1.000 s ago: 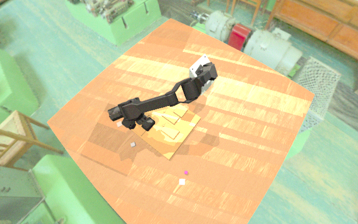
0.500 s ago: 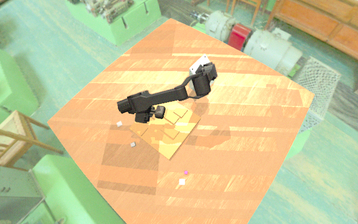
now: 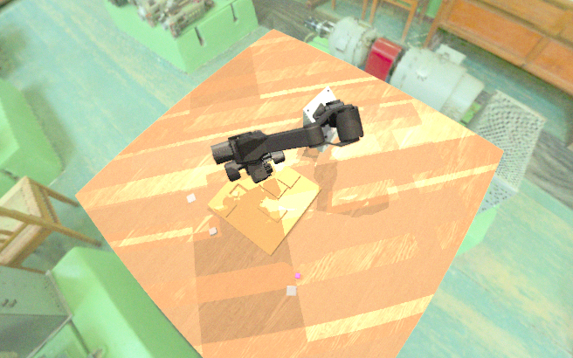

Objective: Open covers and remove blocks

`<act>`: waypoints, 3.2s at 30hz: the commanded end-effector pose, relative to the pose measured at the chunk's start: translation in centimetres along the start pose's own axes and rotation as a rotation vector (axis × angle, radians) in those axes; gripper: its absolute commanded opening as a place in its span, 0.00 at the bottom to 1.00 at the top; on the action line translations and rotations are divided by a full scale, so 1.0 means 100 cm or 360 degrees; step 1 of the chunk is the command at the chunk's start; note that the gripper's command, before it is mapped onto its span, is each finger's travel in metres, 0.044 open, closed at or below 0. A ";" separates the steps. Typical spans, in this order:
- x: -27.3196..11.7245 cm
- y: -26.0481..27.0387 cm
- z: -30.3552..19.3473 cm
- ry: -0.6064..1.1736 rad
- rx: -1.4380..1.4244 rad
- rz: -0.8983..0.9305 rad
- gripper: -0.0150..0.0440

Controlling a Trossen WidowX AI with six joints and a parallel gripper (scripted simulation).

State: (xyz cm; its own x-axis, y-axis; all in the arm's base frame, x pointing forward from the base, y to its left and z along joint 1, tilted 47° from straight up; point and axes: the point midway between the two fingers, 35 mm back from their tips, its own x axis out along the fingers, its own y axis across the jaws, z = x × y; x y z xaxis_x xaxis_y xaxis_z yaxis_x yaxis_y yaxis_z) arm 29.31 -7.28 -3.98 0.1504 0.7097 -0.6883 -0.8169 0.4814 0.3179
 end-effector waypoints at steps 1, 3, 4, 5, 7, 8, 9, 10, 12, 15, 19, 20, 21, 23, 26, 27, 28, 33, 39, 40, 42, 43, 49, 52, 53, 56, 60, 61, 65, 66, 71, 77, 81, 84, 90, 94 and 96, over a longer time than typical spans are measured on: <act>-0.001 0.020 -0.004 0.0009 -0.0246 -0.0008 0.25; 0.000 0.031 -0.006 0.0009 -0.0370 -0.0007 0.25; 0.000 0.037 -0.007 0.0009 -0.0433 -0.0007 0.25; 0.001 0.043 -0.009 0.0009 -0.0495 -0.0007 0.25; 0.002 0.054 -0.011 0.0009 -0.0620 -0.0006 0.25; 0.003 0.060 -0.012 0.0009 -0.0683 -0.0005 0.25; 0.004 0.066 -0.013 0.0009 -0.0745 -0.0005 0.25; 0.005 0.070 -0.014 0.0009 -0.0797 -0.0004 0.25; 0.005 0.074 -0.015 0.0009 -0.0839 -0.0004 0.25; 0.005 0.074 -0.015 0.0009 -0.0839 -0.0004 0.25; 0.005 0.074 -0.015 0.0009 -0.0839 -0.0004 0.25; 0.005 0.074 -0.015 0.0009 -0.0839 -0.0004 0.25; 0.005 0.074 -0.015 0.0009 -0.0839 -0.0004 0.25; 0.005 0.074 -0.015 0.0009 -0.0839 -0.0004 0.25; 0.005 0.074 -0.015 0.0009 -0.0839 -0.0004 0.25; 0.005 0.074 -0.015 0.0009 -0.0839 -0.0004 0.25; 0.005 0.074 -0.015 0.0009 -0.0839 -0.0004 0.25; 0.005 0.074 -0.015 0.0009 -0.0839 -0.0004 0.25; 0.007 0.074 -0.015 0.0010 -0.0839 -0.0004 0.25; 0.008 0.074 -0.015 0.0010 -0.0839 -0.0004 0.25; 0.010 0.074 -0.015 0.0011 -0.0839 -0.0004 0.25; 0.011 0.074 -0.015 0.0011 -0.0839 -0.0004 0.25; 0.017 0.073 -0.015 0.0012 -0.0838 -0.0005 0.25; 0.020 0.073 -0.015 0.0012 -0.0838 -0.0005 0.25; 0.021 0.073 -0.015 0.0012 -0.0838 -0.0005 0.25; 0.024 0.073 -0.016 0.0012 -0.0838 -0.0005 0.25; 0.028 0.072 -0.016 0.0013 -0.0838 -0.0005 0.25; 0.029 0.072 -0.016 0.0013 -0.0838 -0.0005 0.25; 0.033 0.072 -0.016 0.0013 -0.0838 -0.0005 0.25; 0.034 0.072 -0.016 0.0012 -0.0838 -0.0005 0.25; 0.039 0.072 -0.016 0.0012 -0.0838 -0.0005 0.25; 0.045 0.072 -0.016 0.0011 -0.0838 -0.0004 0.25; 0.049 0.073 -0.016 0.0010 -0.0838 -0.0004 0.25; 0.051 0.073 -0.016 0.0010 -0.0838 -0.0004 0.25; 0.057 0.074 -0.016 0.0008 -0.0838 -0.0003 0.25; 0.061 0.074 -0.016 0.0006 -0.0838 -0.0002 0.25; 0.063 0.074 -0.016 0.0006 -0.0839 -0.0002 0.25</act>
State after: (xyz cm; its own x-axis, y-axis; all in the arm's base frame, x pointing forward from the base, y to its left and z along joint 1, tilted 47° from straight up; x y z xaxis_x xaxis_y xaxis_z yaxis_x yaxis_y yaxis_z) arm 23.40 -0.34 -6.74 0.1513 0.7020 -0.6959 -0.9865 0.1515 -0.0617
